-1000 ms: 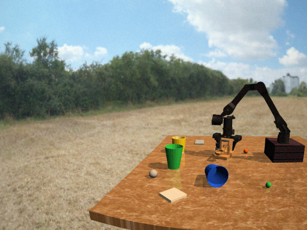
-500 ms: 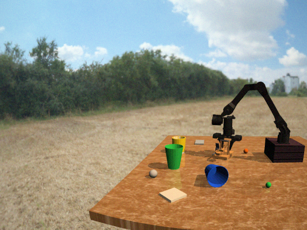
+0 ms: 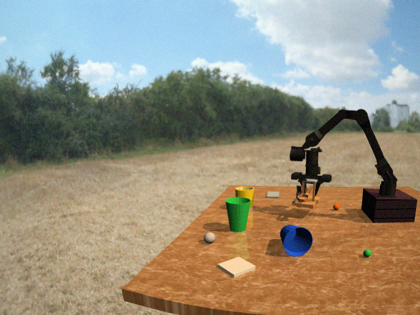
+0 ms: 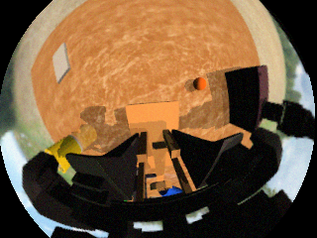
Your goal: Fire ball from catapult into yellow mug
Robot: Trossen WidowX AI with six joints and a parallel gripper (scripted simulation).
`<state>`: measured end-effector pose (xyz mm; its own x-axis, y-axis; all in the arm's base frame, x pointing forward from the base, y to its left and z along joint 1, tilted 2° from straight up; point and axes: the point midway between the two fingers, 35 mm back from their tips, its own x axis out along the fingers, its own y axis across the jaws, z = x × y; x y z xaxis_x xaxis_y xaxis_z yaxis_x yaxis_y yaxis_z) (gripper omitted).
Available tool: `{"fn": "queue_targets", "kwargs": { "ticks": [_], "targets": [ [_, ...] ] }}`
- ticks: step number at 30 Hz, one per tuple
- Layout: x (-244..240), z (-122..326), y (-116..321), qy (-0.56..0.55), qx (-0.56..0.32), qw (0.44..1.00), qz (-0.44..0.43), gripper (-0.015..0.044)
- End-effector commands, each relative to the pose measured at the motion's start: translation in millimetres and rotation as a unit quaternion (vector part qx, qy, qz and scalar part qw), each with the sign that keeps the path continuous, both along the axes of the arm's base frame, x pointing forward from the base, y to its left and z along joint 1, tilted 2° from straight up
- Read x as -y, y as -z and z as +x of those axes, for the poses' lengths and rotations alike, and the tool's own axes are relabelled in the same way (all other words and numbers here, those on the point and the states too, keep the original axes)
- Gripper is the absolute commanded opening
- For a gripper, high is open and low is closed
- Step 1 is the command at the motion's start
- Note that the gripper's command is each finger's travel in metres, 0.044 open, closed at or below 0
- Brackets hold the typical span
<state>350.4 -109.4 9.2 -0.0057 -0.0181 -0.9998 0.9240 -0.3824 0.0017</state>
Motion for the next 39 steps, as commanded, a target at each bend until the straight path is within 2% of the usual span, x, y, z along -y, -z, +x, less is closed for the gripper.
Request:
{"fn": "queue_targets", "kwargs": {
  "ticks": [1,11,22,39],
  "targets": [
    [-0.2,-0.2,-0.8,-0.051,-0.001,0.999,0.001,0.0],
    [0.5,2.7,0.1,-0.217,-0.004,0.976,0.002,0.0],
    [1.2,18.5,1.0,-0.39,-0.007,0.921,0.004,0.0],
    [0.4,23.8,16.3,-0.4,-0.007,0.917,0.004,0.0]
  ]
}}
